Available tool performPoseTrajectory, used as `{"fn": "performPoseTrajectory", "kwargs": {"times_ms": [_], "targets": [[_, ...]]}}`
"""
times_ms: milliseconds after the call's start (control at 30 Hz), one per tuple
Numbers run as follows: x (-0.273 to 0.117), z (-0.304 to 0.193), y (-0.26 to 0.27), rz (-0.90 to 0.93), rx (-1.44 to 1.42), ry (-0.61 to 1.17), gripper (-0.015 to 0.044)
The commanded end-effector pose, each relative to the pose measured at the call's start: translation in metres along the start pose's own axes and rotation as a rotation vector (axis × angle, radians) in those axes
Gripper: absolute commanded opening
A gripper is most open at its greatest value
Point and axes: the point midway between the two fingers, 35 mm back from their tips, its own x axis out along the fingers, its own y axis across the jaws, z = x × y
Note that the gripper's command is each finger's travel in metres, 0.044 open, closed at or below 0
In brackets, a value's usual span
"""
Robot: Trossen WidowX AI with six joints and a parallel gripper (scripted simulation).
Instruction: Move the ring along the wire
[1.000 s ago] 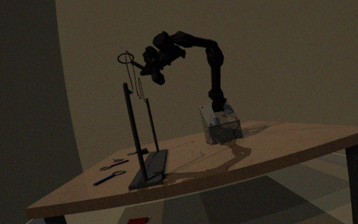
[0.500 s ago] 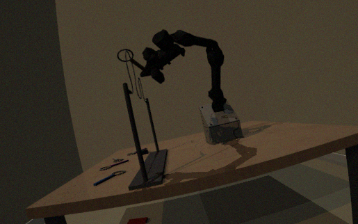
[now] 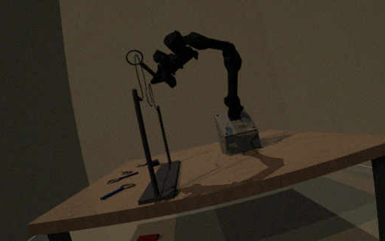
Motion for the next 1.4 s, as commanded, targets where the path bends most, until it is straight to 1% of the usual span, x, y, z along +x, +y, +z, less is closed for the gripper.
{"fn": "performPoseTrajectory", "kwargs": {"times_ms": [0, 1367], "targets": [[-0.002, -0.001, 0.001, 0.034, 0.056, -0.005, -0.0150], [-0.002, 0.003, 0.017, 0.316, 0.498, -0.043, -0.0150]]}}
